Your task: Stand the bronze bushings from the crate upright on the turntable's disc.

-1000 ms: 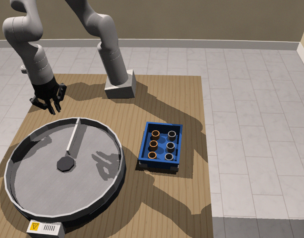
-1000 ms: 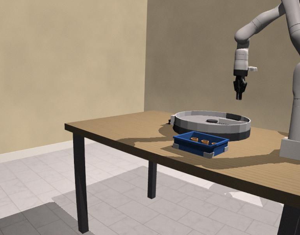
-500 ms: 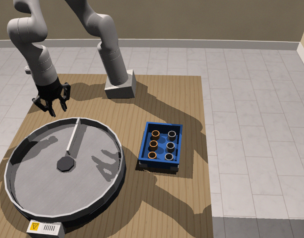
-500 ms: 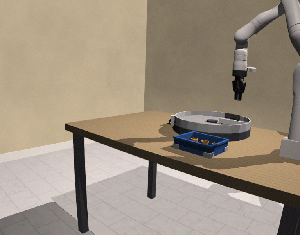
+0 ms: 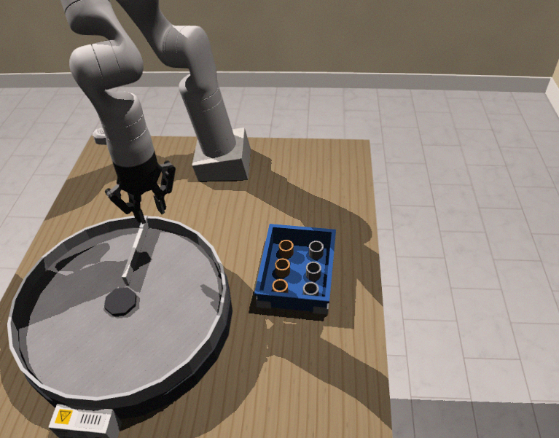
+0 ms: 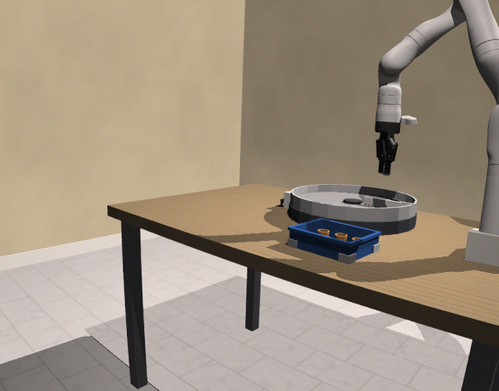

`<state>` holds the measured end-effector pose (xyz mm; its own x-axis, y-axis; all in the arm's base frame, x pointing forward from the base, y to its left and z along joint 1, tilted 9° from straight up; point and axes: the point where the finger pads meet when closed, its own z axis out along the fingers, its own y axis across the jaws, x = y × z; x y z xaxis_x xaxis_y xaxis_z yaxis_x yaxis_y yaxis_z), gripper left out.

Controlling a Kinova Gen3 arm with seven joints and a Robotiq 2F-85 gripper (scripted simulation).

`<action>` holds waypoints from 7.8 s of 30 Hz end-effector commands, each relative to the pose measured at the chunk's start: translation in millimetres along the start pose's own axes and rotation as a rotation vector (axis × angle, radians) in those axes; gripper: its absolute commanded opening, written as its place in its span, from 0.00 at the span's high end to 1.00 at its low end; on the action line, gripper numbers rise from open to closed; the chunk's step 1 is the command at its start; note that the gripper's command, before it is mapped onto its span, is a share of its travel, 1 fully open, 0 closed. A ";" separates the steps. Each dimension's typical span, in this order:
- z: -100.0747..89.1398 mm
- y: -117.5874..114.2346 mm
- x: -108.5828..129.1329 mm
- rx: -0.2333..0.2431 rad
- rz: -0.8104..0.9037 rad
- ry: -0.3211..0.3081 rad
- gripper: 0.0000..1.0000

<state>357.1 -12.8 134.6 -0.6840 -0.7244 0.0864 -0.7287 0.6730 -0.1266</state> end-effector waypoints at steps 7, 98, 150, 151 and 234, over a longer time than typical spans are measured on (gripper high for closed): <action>19.1 64.2 -57.4 -0.010 -0.051 0.005 0.61; 56.8 189.7 -172.4 -0.010 -0.051 0.005 0.61; 112.9 190.3 -172.1 -0.010 -0.051 0.005 0.61; 112.9 190.3 -172.1 -0.010 -0.051 0.005 0.61; 132.9 190.4 -172.1 -0.010 -0.051 0.005 0.61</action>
<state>340.1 219.7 -36.0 -0.6462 -0.7567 0.0991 -0.7629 0.6369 -0.1117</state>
